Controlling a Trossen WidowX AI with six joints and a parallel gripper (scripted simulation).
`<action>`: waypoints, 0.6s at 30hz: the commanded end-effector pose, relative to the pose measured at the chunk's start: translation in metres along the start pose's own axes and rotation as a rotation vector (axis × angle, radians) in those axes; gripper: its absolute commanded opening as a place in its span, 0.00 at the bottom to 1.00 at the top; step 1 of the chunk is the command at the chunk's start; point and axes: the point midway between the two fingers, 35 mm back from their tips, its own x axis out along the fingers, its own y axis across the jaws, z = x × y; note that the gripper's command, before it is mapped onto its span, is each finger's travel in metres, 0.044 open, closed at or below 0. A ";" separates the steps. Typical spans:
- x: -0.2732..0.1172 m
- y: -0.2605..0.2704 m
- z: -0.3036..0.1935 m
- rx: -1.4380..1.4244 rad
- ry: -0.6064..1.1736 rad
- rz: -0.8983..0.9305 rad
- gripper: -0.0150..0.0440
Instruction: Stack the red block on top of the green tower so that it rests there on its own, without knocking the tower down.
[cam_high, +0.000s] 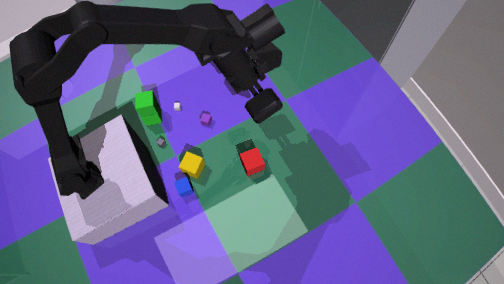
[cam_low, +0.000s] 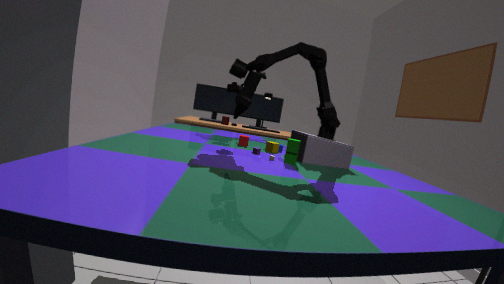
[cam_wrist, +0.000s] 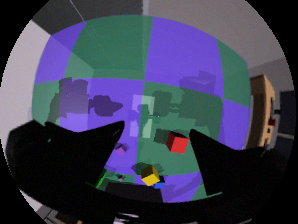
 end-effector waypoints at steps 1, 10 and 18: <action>0.005 -0.032 -0.015 0.034 0.104 0.019 1.00; 0.003 -0.091 -0.056 0.120 0.296 0.088 1.00; 0.028 -0.090 -0.063 0.121 0.298 0.089 1.00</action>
